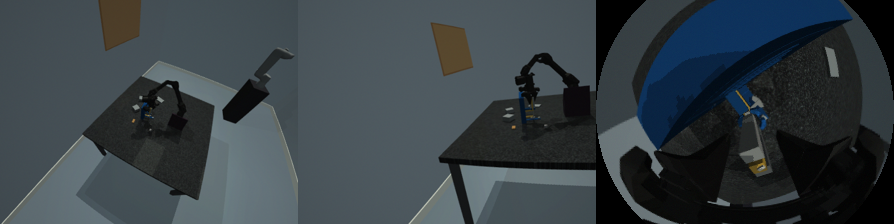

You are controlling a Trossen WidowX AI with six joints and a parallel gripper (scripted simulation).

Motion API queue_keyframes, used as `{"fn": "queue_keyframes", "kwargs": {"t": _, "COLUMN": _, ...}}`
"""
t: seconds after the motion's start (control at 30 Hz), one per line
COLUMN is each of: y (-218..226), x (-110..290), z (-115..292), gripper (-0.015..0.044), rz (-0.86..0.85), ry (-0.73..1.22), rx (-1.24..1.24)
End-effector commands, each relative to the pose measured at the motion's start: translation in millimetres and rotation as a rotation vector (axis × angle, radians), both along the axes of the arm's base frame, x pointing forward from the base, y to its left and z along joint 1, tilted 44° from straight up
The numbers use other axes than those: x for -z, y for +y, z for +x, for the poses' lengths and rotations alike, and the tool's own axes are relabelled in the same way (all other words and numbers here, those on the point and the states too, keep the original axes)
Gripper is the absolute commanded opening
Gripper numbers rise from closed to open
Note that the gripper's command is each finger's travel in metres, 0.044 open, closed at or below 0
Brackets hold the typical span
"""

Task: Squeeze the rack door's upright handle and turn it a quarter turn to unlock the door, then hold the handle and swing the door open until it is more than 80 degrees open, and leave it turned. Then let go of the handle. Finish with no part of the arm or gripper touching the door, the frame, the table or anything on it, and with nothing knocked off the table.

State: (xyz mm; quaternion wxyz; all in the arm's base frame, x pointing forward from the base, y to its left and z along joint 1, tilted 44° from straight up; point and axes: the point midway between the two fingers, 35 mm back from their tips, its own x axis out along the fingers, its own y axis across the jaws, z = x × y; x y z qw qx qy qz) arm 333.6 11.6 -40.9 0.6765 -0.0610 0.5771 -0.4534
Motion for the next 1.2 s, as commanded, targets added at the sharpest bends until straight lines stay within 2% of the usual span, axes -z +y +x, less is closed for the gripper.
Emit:
{"fn": "queue_keyframes", "kwargs": {"t": 0.0, "y": -0.8, "x": 0.1, "z": -0.2, "gripper": 0.0285, "rz": -0.016, "ry": -0.114, "rx": 0.122}}
{"fn": "queue_keyframes", "kwargs": {"t": 0.67, "y": -0.8, "x": 0.1, "z": -0.1, "gripper": 0.0285, "rz": -0.092, "ry": -0.787, "rx": 0.833}}
{"fn": "queue_keyframes", "kwargs": {"t": 0.87, "y": -0.8, "x": 0.1, "z": -0.1, "gripper": 0.0285, "rz": -0.094, "ry": -0.810, "rx": 0.857}}
{"fn": "queue_keyframes", "kwargs": {"t": 1.17, "y": -0.8, "x": 0.1, "z": -0.1, "gripper": 0.0225, "rz": -0.094, "ry": -0.810, "rx": 0.857}}
